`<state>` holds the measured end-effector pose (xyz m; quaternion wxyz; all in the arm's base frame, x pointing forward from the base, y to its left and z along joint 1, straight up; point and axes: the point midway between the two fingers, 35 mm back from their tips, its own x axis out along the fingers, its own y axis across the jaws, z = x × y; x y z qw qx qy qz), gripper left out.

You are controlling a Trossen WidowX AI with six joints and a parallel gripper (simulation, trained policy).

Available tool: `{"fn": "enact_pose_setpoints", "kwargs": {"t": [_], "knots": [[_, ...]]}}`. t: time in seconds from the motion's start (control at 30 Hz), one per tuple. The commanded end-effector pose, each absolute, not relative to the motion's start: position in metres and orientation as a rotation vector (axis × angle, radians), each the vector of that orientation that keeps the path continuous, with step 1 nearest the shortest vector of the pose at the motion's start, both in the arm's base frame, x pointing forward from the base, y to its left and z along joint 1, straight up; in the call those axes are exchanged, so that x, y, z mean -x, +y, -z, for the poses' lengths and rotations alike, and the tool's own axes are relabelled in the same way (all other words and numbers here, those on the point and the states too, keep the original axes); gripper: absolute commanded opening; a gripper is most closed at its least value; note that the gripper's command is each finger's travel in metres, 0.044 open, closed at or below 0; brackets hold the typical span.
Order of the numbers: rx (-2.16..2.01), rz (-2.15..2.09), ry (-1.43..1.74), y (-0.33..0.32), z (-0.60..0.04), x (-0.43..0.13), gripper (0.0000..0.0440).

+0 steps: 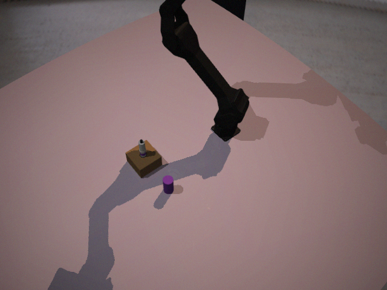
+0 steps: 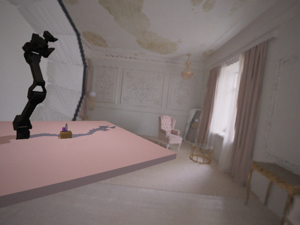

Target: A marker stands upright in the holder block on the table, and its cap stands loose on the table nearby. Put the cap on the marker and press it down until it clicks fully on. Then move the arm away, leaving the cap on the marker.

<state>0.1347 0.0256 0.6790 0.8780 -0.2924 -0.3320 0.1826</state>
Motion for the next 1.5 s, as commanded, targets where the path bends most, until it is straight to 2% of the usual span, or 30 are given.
{"fn": "enact_pose_setpoints", "kwargs": {"t": [0.0, 0.2, 0.27, 1.47], "knots": [[0.615, -0.386, -0.692, 0.027, -0.678, -0.134, 0.0375], [0.65, -0.408, -0.704, 0.036, -0.673, -0.129, 0.0226], [0.661, -0.417, -0.71, 0.039, -0.671, -0.127, 0.0208], [0.815, -0.626, -0.736, 0.092, -0.62, -0.098, 0.0299]]}}
